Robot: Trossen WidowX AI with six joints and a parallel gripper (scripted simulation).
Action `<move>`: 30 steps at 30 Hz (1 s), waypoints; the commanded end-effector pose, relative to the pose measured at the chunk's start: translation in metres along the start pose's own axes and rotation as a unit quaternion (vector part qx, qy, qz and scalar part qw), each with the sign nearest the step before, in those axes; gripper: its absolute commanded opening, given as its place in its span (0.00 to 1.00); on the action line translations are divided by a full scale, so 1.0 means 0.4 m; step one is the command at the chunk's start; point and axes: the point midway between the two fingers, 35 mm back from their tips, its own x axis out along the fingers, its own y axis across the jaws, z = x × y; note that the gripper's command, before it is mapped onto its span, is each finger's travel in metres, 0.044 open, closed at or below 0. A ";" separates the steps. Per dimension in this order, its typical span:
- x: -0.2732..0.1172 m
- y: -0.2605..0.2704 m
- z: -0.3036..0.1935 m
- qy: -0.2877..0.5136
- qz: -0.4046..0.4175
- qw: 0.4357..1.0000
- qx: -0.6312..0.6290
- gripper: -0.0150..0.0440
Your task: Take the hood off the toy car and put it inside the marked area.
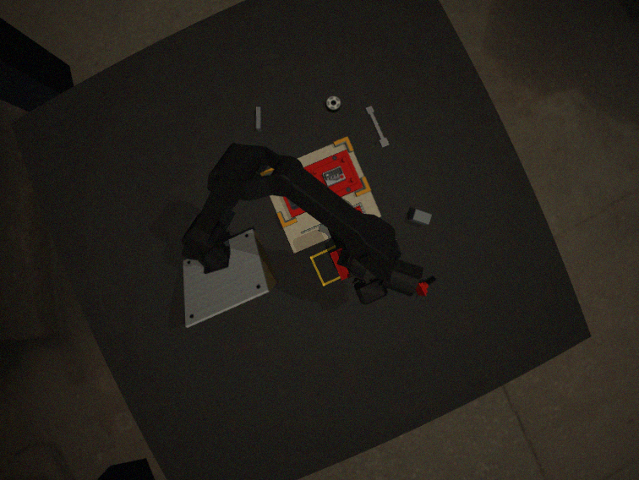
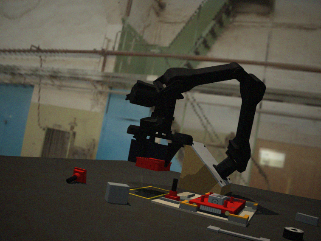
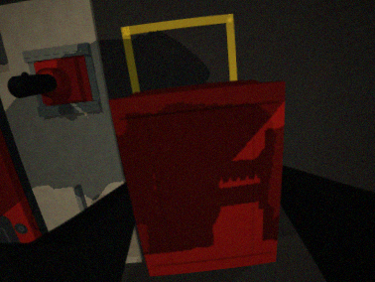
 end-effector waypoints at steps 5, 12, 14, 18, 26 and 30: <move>0.021 0.000 -0.003 0.001 0.004 1.000 0.004 0.25; 0.035 0.001 -0.003 0.001 0.004 1.000 0.004 0.25; 0.038 0.001 -0.003 0.001 0.004 1.000 0.004 0.25; 0.046 0.001 -0.003 0.001 0.004 1.000 0.004 0.25; 0.061 0.002 -0.004 0.001 0.004 1.000 0.004 0.25; 0.069 0.002 -0.004 0.001 0.004 1.000 0.004 0.25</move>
